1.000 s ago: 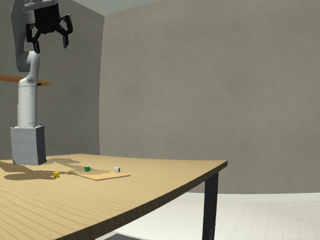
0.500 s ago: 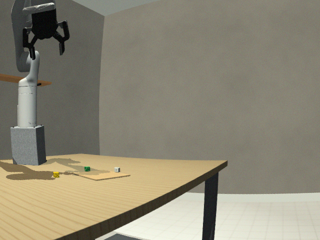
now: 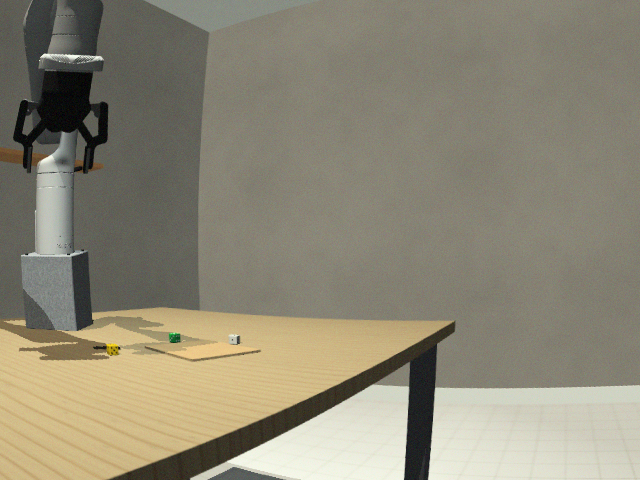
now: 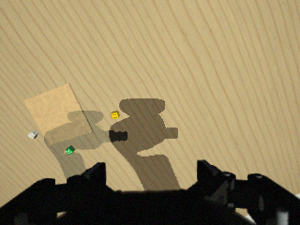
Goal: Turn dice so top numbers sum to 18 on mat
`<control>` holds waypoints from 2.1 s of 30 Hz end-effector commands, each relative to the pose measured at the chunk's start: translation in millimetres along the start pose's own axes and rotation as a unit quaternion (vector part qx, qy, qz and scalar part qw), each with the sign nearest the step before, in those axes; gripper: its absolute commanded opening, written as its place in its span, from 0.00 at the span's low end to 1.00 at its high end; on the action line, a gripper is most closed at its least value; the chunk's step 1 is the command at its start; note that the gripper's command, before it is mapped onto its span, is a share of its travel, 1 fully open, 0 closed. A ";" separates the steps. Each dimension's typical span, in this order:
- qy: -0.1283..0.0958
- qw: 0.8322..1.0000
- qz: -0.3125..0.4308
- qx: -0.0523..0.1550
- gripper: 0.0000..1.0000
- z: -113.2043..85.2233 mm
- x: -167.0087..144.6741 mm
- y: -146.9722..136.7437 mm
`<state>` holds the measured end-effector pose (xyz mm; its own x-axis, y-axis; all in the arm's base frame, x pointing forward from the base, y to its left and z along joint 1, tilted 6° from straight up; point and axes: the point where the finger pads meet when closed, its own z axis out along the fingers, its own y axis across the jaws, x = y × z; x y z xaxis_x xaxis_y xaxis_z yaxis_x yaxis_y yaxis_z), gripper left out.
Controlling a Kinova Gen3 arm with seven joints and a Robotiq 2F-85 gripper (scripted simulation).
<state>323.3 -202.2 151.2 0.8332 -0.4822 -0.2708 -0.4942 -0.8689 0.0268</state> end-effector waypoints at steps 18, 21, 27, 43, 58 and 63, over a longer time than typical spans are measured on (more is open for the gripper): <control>0.115 0.888 -0.427 -0.126 1.00 100.3 10.9 -0.4; 0.125 0.856 -0.486 -0.126 1.00 110.1 5.2 -11.6; 0.134 0.820 -0.543 -0.123 1.00 119.9 -3.6 -24.7; 0.141 0.784 -0.594 -0.116 1.00 128.6 -14.7 -37.9; 0.141 0.784 -0.593 -0.116 1.00 128.9 -14.6 -37.9; 0.141 0.784 -0.593 -0.116 1.00 130.6 -13.9 -37.8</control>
<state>297.9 -148.5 28.9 0.7108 0.7032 -0.0152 0.7008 -0.7062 0.1013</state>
